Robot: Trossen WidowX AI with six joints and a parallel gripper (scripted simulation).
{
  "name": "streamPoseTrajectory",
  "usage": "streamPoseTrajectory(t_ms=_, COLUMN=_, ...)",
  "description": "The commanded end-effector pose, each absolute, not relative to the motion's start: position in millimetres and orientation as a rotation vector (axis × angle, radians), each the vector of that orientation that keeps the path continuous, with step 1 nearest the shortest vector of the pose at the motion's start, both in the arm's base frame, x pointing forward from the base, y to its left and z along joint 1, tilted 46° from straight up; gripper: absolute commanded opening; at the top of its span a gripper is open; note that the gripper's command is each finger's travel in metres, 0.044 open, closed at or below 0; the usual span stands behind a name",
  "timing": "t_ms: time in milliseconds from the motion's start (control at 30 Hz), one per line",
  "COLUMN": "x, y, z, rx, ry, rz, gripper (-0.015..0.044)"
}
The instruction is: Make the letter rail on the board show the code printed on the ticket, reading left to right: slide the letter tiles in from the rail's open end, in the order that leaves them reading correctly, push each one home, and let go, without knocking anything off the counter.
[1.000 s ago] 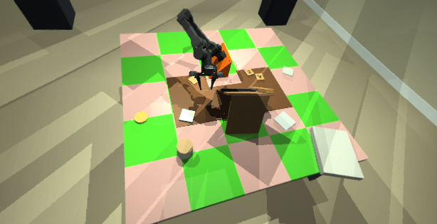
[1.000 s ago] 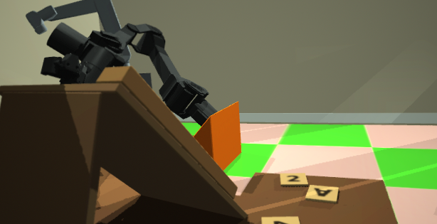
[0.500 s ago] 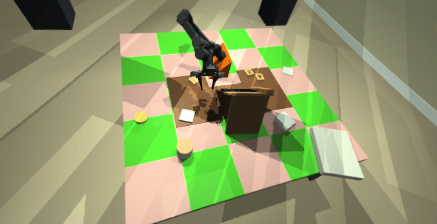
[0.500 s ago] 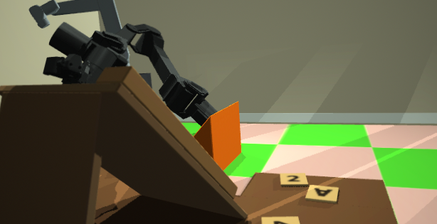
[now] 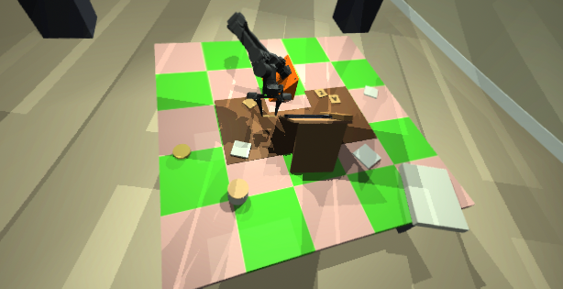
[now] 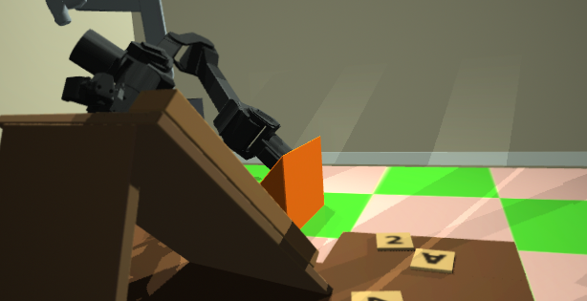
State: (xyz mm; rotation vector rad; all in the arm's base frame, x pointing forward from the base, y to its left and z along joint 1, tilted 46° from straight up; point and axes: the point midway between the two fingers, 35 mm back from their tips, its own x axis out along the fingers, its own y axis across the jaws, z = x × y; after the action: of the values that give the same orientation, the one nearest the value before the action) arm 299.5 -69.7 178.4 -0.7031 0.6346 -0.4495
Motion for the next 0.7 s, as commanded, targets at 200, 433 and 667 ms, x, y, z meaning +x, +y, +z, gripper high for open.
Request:
streamPoseTrajectory(t_ms=200, x=300.4, y=-65.9, z=172.6, rx=-0.701, ry=0.64, rz=-0.451, gripper=0.0)
streamPoseTrajectory(t_ms=433, x=301.1, y=-63.4, z=170.2, rx=-0.701, ry=0.64, rz=-0.451, gripper=0.0)
streamPoseTrajectory(t_ms=667, x=301.7, y=-61.0, z=167.8, rx=-0.701, ry=0.64, rz=-0.45, gripper=0.0)
